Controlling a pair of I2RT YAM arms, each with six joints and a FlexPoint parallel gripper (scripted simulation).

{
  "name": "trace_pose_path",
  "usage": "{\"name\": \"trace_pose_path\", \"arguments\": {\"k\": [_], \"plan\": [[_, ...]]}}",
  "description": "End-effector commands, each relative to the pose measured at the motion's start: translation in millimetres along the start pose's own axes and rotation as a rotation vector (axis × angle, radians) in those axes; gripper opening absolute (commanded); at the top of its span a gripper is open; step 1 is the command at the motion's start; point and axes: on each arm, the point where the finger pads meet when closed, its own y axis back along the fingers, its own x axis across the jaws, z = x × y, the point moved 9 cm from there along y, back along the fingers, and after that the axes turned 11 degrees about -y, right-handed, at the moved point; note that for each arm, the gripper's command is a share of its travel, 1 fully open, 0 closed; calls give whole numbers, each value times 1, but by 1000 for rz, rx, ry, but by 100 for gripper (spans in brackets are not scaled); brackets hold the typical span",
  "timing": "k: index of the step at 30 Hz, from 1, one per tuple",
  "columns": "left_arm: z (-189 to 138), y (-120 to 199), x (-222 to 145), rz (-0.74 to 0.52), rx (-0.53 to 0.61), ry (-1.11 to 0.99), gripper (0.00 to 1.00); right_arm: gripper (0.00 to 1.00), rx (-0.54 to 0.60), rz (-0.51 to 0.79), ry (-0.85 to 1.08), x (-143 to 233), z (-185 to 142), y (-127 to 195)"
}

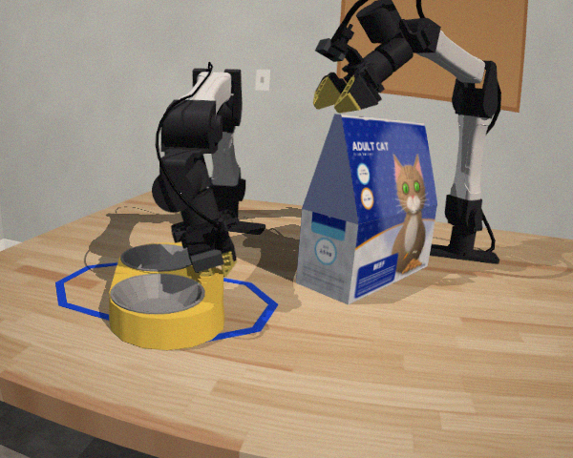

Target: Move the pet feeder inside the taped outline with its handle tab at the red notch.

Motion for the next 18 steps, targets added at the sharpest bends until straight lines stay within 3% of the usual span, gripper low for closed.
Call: {"name": "trace_pose_path", "arguments": {"k": [1, 7, 18], "plan": [[2, 5, 0, 1, -15, -6, 100, 5, 10, -10, 39, 1, -6, 3], [2, 5, 0, 1, -15, -6, 100, 5, 34, -26, 205, 0, -15, 12], [2, 5, 0, 1, -15, -6, 100, 5, 80, -31, 324, -7, -28, 13]]}}
